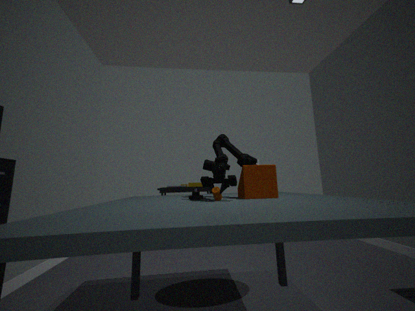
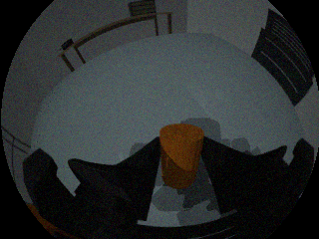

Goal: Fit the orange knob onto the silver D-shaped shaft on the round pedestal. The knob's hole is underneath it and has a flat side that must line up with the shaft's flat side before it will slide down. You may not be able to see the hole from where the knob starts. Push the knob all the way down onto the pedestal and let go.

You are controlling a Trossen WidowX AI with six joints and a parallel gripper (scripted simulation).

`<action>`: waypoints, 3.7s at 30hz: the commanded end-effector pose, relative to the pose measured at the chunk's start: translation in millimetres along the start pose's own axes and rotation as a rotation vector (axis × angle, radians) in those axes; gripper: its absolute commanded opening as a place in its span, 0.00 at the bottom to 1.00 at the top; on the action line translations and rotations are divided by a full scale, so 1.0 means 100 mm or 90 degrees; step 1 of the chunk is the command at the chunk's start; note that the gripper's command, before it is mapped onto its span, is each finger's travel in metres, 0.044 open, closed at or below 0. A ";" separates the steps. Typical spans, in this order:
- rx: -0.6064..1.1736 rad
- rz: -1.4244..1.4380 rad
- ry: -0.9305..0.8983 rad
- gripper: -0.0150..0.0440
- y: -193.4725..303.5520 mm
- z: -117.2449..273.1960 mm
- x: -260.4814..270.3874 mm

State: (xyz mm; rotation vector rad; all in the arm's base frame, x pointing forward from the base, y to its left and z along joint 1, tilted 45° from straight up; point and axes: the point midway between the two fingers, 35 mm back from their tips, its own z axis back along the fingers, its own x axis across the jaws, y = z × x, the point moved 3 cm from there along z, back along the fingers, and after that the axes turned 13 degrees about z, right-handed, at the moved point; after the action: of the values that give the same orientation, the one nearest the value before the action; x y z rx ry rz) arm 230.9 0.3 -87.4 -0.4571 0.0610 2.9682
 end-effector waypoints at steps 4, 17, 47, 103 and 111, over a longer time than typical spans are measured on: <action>-0.062 0.002 0.015 0.56 0.08 0.05 0.03; -0.184 0.003 0.041 0.56 0.25 0.11 0.07; -0.316 0.005 0.070 0.69 0.44 0.15 0.13; 0.246 -0.069 -0.223 1.00 -0.45 0.57 -0.01; 0.476 0.000 -0.106 1.00 -0.73 0.78 -0.16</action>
State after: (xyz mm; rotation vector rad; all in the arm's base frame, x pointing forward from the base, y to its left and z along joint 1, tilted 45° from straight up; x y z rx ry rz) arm 223.2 52.5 -29.3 0.0826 0.6282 2.7704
